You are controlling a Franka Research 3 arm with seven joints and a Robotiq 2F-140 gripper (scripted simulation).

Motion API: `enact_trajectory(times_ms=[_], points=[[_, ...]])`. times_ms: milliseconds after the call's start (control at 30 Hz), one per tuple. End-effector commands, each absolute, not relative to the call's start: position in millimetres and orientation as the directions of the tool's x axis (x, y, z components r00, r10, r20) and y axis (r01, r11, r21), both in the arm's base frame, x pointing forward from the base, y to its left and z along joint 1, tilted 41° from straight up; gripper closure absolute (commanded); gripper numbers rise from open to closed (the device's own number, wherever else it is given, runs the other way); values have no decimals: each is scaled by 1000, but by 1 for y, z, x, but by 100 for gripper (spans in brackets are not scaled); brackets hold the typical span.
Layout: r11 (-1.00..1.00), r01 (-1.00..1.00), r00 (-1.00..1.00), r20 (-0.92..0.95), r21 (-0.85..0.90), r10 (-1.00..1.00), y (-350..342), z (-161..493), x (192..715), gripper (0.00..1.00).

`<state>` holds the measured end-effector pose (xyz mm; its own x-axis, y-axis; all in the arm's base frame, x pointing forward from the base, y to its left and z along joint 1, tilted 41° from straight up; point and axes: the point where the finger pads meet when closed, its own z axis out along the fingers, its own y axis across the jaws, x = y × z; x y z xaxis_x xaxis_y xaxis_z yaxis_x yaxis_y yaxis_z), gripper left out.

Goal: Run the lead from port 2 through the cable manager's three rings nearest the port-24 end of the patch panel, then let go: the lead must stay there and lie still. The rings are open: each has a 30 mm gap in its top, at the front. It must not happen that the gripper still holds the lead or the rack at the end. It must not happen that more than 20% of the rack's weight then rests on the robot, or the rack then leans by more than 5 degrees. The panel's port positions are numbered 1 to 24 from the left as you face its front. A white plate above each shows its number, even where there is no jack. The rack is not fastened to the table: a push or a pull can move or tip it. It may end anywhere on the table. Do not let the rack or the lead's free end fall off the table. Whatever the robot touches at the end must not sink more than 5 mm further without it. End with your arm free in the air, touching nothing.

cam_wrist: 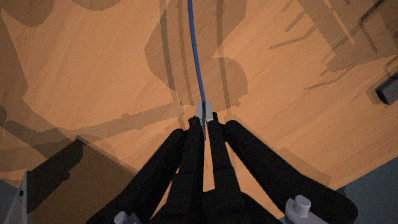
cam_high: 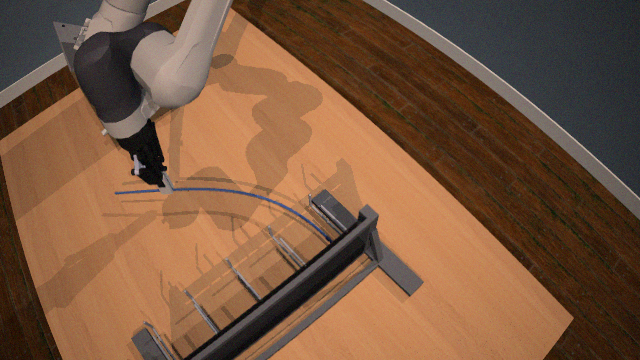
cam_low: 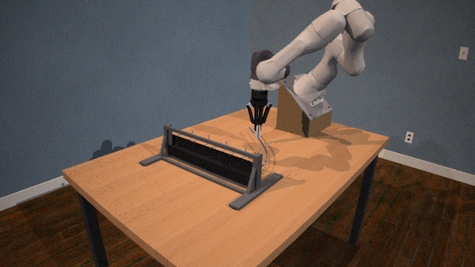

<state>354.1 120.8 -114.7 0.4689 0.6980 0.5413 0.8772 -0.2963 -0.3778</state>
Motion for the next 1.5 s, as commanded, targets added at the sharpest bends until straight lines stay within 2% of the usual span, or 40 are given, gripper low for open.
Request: enact_trajectory(times_ms=[0,467,600,800,867,1100,1267,1467], points=[[-303,872,479,538,-385,694,119,-113,354,100],[-282,886,452,551,-368,702,113,-112,368,100],[-206,929,355,587,-307,728,93,-110,414,100],[-23,987,120,643,-157,757,47,-105,520,100],[-23,987,120,643,-157,757,47,-105,520,100],[147,989,-105,662,-8,742,4,-100,619,100],[199,979,-173,661,38,730,-9,-99,648,100],[208,977,-186,660,46,728,-12,-98,653,100]])
